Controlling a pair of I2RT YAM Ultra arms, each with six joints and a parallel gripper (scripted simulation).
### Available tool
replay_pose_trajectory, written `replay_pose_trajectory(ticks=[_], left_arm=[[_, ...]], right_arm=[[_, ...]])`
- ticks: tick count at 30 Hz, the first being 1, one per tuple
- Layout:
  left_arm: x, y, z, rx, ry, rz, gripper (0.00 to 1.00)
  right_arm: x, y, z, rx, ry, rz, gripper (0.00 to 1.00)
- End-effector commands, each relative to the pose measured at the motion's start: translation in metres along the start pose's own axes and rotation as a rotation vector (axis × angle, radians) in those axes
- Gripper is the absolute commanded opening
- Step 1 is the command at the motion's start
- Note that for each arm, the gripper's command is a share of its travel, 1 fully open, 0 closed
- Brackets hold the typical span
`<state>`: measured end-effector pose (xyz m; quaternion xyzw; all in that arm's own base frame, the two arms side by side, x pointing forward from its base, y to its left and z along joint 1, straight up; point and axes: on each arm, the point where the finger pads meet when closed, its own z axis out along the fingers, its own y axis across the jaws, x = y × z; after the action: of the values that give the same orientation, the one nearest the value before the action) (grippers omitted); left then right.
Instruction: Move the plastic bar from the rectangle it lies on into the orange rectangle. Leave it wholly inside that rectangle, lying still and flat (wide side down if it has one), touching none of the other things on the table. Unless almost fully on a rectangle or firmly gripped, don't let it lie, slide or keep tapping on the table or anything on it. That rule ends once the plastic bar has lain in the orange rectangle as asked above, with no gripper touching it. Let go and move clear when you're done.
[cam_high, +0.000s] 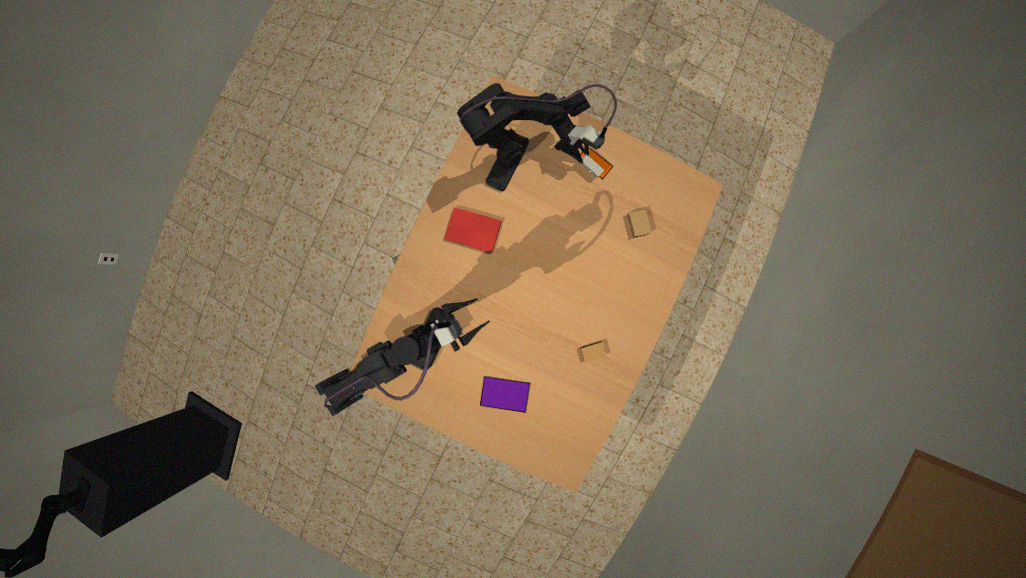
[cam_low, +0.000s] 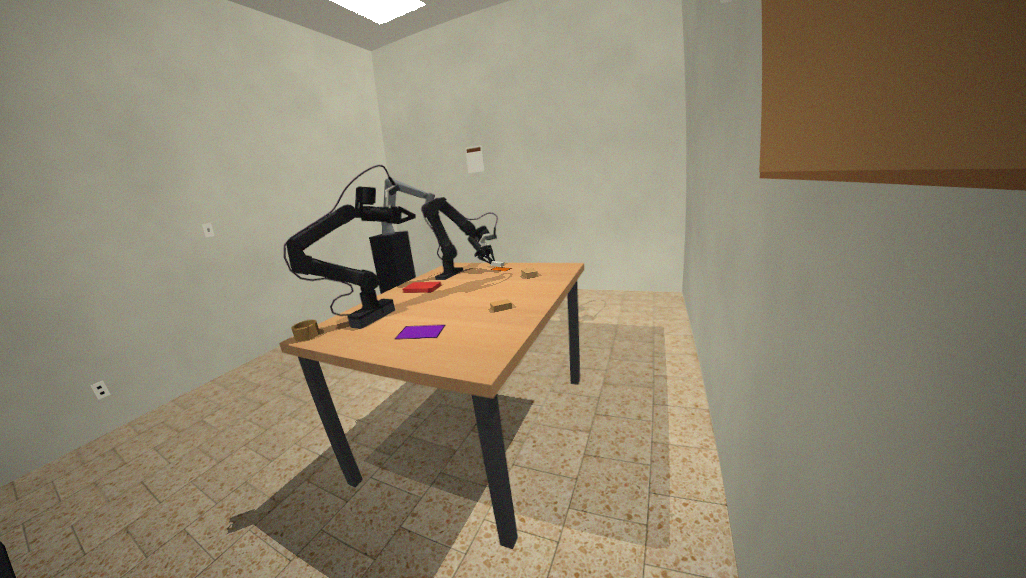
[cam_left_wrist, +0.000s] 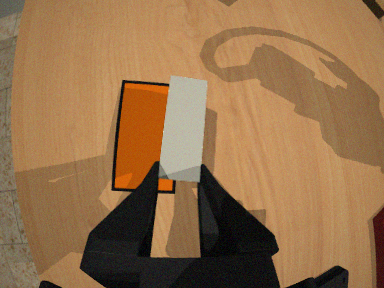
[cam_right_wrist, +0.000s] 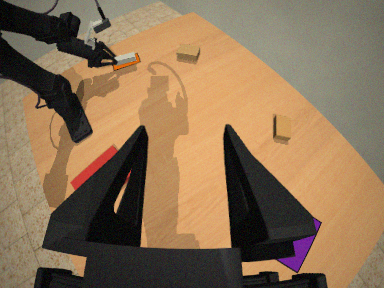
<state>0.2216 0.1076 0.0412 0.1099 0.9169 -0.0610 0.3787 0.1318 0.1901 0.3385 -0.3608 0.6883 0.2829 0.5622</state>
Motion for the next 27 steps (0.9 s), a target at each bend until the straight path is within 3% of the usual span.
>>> replay_pose_trajectory(ticks=[1,8,10,12,18,25,27], left_arm=[[-0.016,0.027,-0.008,-0.05,-0.057,0.032,0.24],[-0.01,0.036,-0.011,-0.07,-0.053,0.0,0.24],[-0.01,0.036,-0.011,-0.07,-0.053,0.0,0.24],[-0.01,0.036,-0.011,-0.068,-0.053,0.001,0.24],[-0.01,0.037,-0.012,-0.071,-0.053,-0.003,0.24],[-0.01,0.037,-0.012,-0.071,-0.053,-0.003,0.24],[-0.01,0.037,-0.012,-0.071,-0.053,-0.003,0.24]], right_arm=[[-0.034,0.003,0.012,-0.003,-0.11,0.011,0.57],[-0.098,0.035,0.072,-0.093,-0.305,0.014,0.57],[-0.098,0.035,0.072,-0.093,-0.305,0.014,0.57],[-0.096,0.048,0.103,-0.118,-0.301,0.011,0.57],[-0.107,0.088,0.154,-0.203,-0.391,0.008,0.57],[-0.077,0.139,0.218,-0.285,-0.423,0.003,0.57],[-0.077,0.139,0.218,-0.285,-0.423,0.003,0.57]])
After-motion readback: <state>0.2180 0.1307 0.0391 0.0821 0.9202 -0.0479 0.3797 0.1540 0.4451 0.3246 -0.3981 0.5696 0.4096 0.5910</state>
